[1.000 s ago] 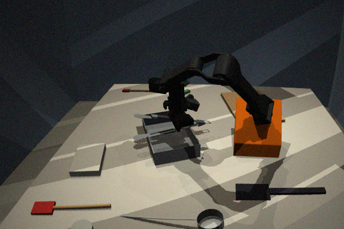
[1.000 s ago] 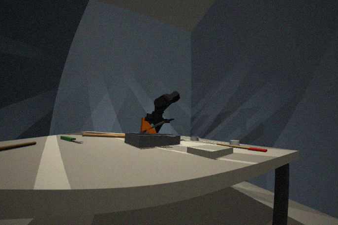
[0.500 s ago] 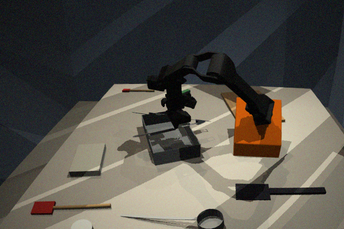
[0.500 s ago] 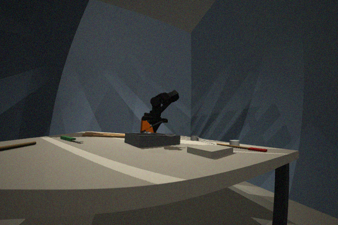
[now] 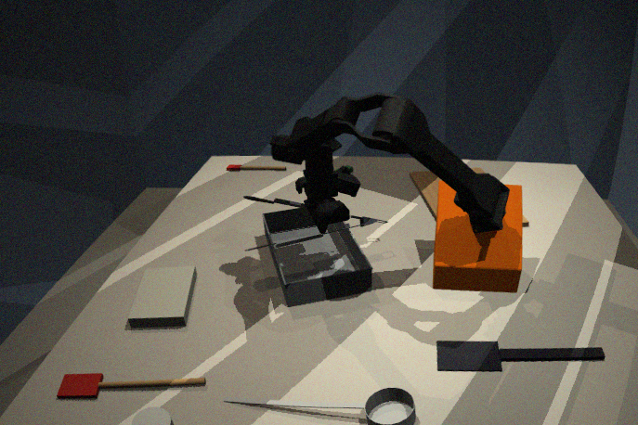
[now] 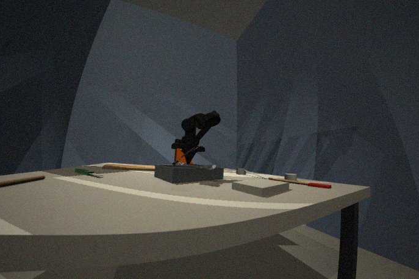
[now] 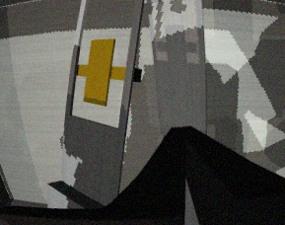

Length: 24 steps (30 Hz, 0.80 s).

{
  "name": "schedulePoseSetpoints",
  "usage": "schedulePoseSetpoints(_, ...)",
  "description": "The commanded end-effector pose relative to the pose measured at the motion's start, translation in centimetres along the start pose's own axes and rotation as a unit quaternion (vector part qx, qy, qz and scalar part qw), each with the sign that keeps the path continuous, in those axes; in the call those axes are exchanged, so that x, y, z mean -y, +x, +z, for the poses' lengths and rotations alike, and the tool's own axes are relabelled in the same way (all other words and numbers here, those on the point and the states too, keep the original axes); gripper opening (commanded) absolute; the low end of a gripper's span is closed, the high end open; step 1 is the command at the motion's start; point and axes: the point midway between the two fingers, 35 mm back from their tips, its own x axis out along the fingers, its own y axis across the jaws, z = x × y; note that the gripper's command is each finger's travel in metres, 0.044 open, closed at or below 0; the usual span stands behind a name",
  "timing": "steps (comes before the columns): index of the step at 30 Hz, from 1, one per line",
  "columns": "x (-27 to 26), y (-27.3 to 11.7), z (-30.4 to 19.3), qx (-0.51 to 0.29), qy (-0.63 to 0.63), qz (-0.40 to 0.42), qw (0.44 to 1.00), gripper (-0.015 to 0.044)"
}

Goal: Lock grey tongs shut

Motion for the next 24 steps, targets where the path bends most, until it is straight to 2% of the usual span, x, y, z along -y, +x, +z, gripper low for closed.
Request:
schedulePoseSetpoints(1,-0.7,0.0,0.1,0.001,-0.001,0.001,1.0,-0.015)
schedulePoseSetpoints(24,-2.0,0.2,0.4,0.003,0.002,-0.001,1.0,-0.015)
